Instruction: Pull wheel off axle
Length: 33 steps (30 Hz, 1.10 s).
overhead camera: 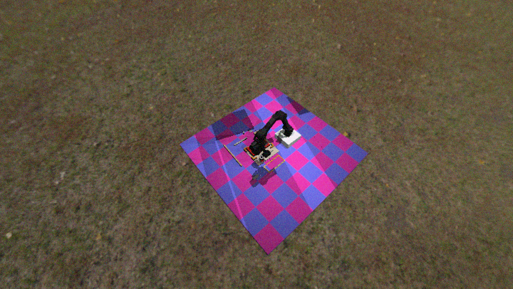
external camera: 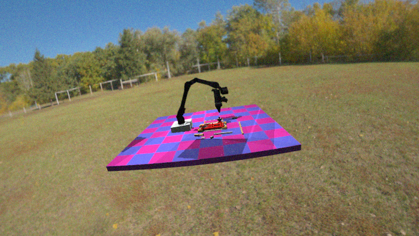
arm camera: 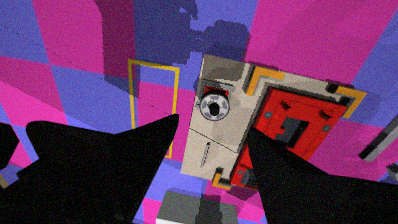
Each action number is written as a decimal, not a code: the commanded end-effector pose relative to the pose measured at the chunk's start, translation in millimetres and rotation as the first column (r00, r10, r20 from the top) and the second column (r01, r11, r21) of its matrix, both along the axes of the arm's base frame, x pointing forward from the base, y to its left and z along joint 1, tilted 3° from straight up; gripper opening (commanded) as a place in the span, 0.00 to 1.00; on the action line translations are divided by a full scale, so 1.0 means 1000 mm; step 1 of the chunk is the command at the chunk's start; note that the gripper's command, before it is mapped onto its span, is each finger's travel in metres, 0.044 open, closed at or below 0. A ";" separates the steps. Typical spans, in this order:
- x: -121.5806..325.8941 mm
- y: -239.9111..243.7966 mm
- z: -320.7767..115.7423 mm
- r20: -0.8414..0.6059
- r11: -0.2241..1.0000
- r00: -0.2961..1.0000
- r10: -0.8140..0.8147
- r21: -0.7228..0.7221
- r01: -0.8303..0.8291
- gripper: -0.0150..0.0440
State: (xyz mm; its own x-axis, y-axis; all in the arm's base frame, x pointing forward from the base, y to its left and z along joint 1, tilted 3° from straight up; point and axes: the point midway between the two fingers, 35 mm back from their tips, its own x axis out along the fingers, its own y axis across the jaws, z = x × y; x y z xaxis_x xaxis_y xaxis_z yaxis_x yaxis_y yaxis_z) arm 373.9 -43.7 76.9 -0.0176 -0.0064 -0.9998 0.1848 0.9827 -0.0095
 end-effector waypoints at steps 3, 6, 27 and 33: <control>-0.007 -0.001 0.000 -0.005 1.000 1.000 -0.014 -0.011 0.014 0.76; -0.007 -0.001 0.000 -0.005 1.000 1.000 -0.014 -0.011 0.014 0.76; -0.011 -0.001 -0.074 -0.005 1.000 1.000 -0.014 -0.011 0.014 0.76; -0.011 -0.001 -0.074 -0.005 1.000 1.000 -0.014 -0.011 0.014 0.76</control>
State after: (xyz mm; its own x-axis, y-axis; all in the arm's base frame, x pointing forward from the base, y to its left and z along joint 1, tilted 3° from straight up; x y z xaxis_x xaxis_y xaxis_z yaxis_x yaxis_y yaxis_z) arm 365.7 -44.5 6.9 -0.0140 -0.0119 -0.9998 0.1954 0.9806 -0.0144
